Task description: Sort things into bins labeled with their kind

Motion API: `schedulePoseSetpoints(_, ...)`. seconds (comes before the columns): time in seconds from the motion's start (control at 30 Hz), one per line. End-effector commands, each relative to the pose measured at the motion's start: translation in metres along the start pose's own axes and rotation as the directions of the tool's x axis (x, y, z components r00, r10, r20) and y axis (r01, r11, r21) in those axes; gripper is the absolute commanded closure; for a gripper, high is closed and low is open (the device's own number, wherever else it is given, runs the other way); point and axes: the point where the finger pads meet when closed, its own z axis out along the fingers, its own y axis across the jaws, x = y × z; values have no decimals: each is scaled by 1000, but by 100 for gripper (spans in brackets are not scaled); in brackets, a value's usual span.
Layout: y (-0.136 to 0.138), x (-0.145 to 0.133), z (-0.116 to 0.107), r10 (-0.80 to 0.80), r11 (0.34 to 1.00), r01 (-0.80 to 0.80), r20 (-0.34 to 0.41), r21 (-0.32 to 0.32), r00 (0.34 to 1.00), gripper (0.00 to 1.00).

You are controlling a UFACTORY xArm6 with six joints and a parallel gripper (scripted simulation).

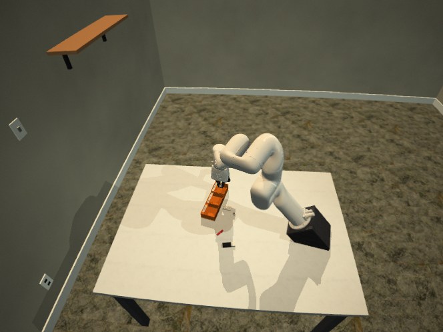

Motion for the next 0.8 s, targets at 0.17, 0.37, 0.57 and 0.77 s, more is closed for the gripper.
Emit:
schedulePoseSetpoints(0.17,-2,0,13,-1,1000,1,-1,3,1000,100)
schedulePoseSetpoints(0.37,-2,0,25,-1,1000,1,-1,3,1000,100)
schedulePoseSetpoints(0.57,-2,0,35,-1,1000,1,-1,3,1000,100)
schedulePoseSetpoints(0.77,-2,0,43,-1,1000,1,-1,3,1000,100)
